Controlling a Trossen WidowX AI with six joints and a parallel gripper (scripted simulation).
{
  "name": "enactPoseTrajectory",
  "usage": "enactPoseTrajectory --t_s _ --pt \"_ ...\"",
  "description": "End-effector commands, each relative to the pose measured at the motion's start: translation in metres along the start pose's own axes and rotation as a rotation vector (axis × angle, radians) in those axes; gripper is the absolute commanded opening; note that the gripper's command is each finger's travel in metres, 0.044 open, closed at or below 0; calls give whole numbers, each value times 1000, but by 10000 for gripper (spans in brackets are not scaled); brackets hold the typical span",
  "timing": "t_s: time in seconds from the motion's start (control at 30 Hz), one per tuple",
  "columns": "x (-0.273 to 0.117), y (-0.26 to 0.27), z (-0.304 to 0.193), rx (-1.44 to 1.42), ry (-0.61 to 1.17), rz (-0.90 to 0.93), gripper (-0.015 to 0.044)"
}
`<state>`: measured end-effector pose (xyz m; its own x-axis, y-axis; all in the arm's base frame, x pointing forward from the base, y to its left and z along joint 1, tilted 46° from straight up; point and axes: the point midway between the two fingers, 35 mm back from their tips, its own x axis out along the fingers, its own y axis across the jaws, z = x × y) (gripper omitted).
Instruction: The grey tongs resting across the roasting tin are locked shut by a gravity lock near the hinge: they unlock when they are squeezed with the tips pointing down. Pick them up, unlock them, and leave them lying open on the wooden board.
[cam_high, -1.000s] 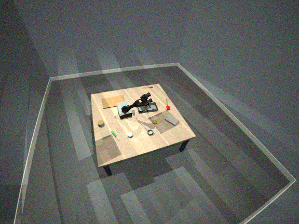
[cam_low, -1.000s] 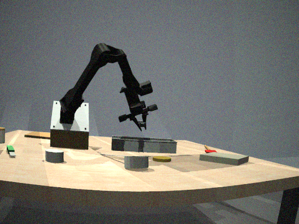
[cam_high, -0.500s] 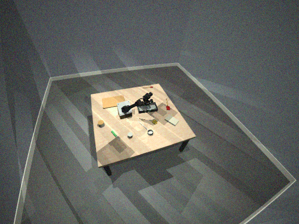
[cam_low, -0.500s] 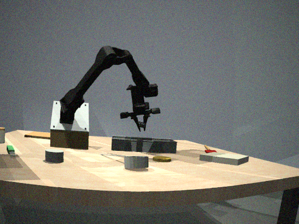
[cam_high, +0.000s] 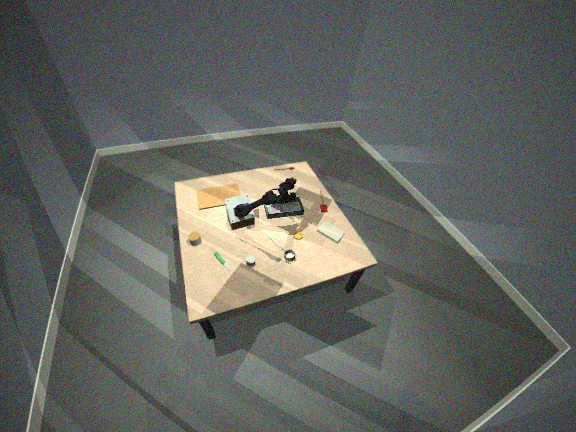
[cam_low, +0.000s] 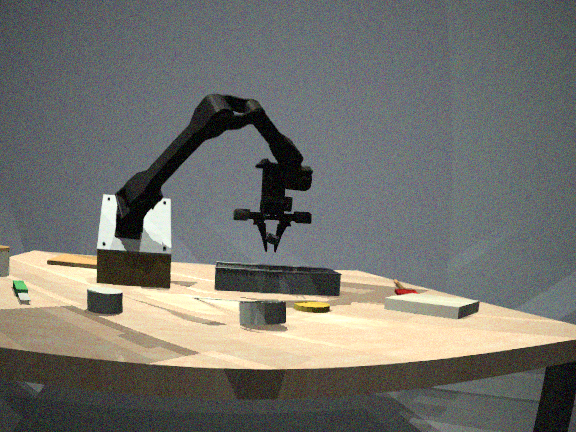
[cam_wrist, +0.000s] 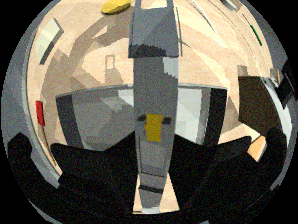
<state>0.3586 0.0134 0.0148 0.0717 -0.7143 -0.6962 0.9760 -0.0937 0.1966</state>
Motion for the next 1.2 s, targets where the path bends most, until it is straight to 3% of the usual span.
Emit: enactPoseTrajectory --t_s 0.0,0.3,1.17 --pt "-1 1 -1 6 4 -15 -150" --pt "-2 -1 -4 -68 0 -12 -150" --pt "-21 -18 -64 -1119 33 15 -150"
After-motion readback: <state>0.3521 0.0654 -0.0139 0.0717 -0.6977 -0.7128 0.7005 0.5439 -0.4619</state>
